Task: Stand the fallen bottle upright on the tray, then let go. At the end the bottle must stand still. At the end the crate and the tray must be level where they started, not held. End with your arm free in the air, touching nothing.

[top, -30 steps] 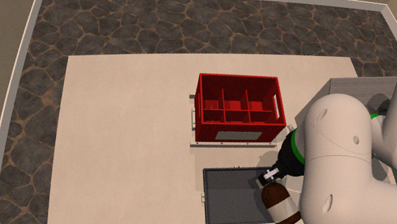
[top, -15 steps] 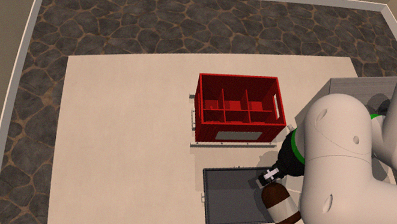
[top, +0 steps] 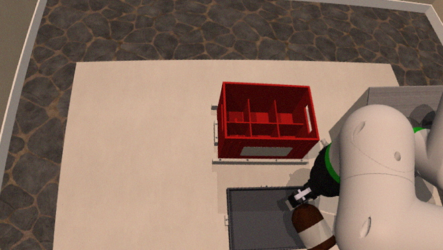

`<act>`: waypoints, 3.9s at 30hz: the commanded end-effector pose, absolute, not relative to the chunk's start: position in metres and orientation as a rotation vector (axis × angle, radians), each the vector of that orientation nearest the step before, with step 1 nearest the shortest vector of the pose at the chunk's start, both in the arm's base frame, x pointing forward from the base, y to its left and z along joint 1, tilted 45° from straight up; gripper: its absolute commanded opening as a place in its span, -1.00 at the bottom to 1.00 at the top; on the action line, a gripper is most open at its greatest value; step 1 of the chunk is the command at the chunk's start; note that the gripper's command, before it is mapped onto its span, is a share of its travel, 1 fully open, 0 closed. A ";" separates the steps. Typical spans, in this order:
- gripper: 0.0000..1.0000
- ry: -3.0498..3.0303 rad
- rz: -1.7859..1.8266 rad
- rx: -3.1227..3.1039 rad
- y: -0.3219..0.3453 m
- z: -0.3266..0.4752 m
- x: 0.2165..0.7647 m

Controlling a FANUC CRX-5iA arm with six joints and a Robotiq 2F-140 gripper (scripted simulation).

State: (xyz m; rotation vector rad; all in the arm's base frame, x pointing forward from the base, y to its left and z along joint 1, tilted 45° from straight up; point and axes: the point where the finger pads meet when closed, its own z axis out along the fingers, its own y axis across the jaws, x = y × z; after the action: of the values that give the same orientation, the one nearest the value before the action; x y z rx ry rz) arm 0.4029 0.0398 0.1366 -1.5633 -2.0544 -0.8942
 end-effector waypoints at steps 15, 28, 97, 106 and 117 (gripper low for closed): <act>-1.00 -2.059 -0.888 -1.569 0.040 0.137 0.403; -1.00 -2.106 -0.836 -1.622 0.041 0.137 0.401; -1.00 -2.175 -0.777 -1.699 0.041 0.139 0.402; -1.00 -2.191 -0.751 -1.719 0.042 0.139 0.401; -1.00 -2.229 -0.702 -1.764 0.042 0.139 0.400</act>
State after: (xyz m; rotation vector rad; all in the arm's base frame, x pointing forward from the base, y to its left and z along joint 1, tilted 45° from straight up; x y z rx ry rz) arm 0.3996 0.0423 0.1385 -1.7574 -2.2244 -0.7083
